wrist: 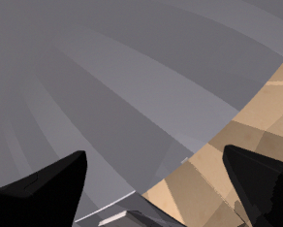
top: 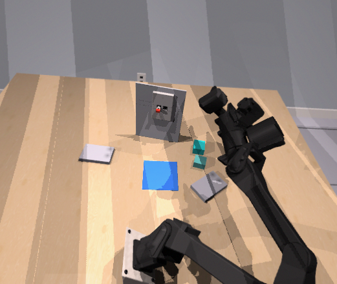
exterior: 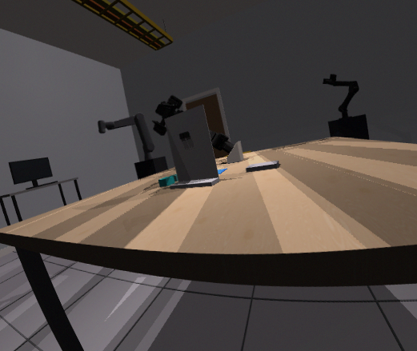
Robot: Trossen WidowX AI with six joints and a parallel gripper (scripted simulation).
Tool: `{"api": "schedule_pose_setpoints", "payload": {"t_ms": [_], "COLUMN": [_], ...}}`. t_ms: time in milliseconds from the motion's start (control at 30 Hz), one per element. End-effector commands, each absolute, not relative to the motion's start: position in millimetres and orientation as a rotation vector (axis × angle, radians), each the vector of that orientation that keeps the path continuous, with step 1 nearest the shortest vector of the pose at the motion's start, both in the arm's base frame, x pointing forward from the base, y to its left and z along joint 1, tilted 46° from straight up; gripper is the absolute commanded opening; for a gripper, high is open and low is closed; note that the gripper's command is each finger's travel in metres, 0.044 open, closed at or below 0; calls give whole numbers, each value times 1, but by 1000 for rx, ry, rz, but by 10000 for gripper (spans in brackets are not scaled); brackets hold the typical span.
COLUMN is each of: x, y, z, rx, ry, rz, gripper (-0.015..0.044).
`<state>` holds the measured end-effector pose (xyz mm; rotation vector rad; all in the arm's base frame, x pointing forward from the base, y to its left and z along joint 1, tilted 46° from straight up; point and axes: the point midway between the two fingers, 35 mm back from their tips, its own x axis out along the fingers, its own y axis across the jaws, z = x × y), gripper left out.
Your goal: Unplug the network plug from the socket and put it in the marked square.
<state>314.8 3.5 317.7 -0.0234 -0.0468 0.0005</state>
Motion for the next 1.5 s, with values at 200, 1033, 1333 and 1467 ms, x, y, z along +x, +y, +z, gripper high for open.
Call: {"api": "schedule_pose_setpoints", "payload": {"t_ms": [200, 1033, 1333, 1467], "x": [333, 375, 375, 373], "y": [6, 21, 26, 28], "z": [298, 196, 160, 145], "rx": [45, 353, 462, 510], "ry": [-37, 8, 23, 30], "rz": [0, -12, -20, -24], "gripper": [216, 156, 156, 156]}}
